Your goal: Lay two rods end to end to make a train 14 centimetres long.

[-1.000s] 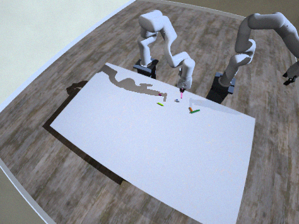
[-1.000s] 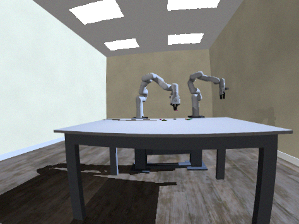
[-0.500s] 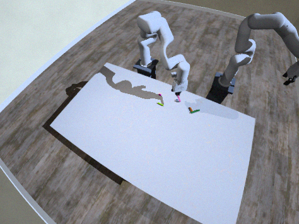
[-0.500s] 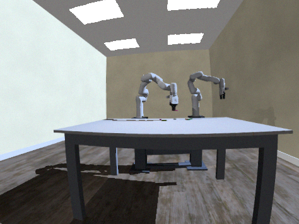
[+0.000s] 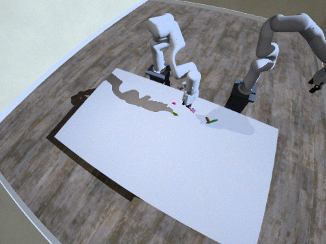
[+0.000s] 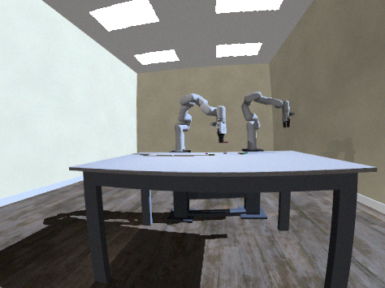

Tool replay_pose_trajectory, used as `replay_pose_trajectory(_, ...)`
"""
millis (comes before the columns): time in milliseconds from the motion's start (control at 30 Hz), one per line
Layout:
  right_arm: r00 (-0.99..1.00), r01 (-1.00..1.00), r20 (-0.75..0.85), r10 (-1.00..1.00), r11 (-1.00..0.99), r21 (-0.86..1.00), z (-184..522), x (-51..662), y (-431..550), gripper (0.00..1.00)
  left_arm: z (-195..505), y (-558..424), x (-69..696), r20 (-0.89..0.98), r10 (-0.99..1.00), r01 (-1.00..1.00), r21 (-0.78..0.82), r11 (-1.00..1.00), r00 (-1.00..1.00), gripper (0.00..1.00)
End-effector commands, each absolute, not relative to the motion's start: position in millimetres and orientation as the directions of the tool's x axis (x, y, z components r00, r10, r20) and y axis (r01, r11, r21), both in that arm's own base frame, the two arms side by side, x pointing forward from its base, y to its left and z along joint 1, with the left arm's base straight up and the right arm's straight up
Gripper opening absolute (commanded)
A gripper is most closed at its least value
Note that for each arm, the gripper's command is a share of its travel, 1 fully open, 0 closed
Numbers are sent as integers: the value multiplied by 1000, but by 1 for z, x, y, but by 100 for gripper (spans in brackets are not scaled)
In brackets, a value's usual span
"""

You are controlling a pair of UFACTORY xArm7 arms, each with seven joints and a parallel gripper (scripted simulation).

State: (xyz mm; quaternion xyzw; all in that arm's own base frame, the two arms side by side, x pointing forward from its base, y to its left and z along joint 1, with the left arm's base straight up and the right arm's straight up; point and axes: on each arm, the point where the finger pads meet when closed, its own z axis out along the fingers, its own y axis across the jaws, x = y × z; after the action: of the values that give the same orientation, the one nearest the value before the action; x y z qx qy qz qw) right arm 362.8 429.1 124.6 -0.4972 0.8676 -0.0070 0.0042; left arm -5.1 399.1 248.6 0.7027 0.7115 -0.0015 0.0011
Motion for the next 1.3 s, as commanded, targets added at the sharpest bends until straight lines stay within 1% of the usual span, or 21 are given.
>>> replay_pose_trajectory(0, -355, -935, -5, -935, 355, -3, 127, 380, 420, 6, 250, 400, -5, 0, 1000, 1000, 0, 12, -12, 100)
replay_pose_trajectory(167, -228, -974, -5, -974, 228, -4, 128, 394, 410, 6, 250, 400, -5, 0, 1000, 1000, 0, 12, -12, 100)
replay_pose_trajectory(233, -228, -974, -5, -974, 228, -4, 128, 394, 410, 6, 250, 400, -5, 0, 1000, 1000, 0, 12, -12, 100)
replay_pose_trajectory(333, -139, -990, -5, -990, 139, -4, 128, 403, 403, 6, 250, 400, -5, 0, 1000, 1000, 0, 12, -12, 100)
replay_pose_trajectory(433, -103, -995, -5, -995, 103, -4, 128, 407, 400, 6, 250, 400, -5, 0, 1000, 1000, 0, 12, -12, 100)
replay_pose_trajectory(1033, -98, -995, -5, -995, 98, -4, 127, 408, 400, 6, 250, 400, -5, 0, 1000, 1000, 0, 12, -12, 100)
replay_pose_trajectory(1267, -98, -995, -5, -995, 98, -4, 113, 408, 400, 6, 250, 400, -5, 0, 1000, 1000, 0, 12, -12, 100)
